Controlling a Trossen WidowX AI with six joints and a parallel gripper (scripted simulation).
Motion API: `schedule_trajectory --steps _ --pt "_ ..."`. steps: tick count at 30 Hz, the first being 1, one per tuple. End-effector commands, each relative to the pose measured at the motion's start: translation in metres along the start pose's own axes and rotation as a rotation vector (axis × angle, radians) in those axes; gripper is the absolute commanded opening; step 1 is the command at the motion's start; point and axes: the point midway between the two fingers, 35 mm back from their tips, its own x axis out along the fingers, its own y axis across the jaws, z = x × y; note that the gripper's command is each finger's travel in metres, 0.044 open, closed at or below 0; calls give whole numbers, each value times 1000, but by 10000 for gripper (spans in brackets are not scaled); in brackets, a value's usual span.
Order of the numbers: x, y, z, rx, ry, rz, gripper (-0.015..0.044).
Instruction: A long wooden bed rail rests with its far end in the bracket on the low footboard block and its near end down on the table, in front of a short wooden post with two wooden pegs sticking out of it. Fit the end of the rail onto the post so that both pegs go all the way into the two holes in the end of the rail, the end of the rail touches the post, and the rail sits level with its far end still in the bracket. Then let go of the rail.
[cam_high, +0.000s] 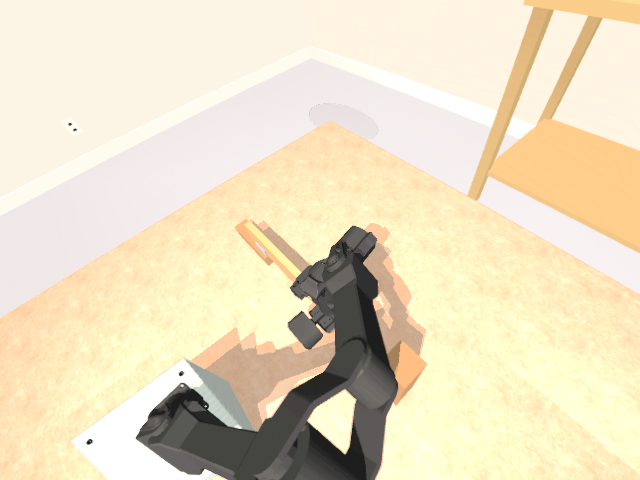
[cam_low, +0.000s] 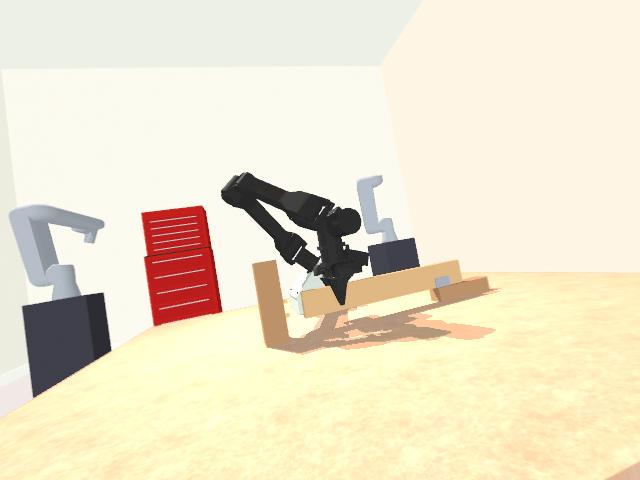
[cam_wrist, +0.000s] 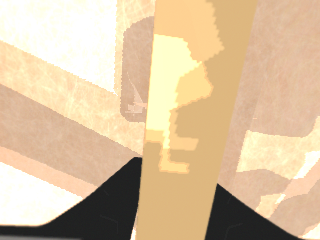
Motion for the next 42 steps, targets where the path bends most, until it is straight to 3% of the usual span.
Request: schedule_trajectory --steps 1,42 --pt "-3 0 2 -3 -7 -3 0" --pt "-2 0 0 -3 -6 -3 0"
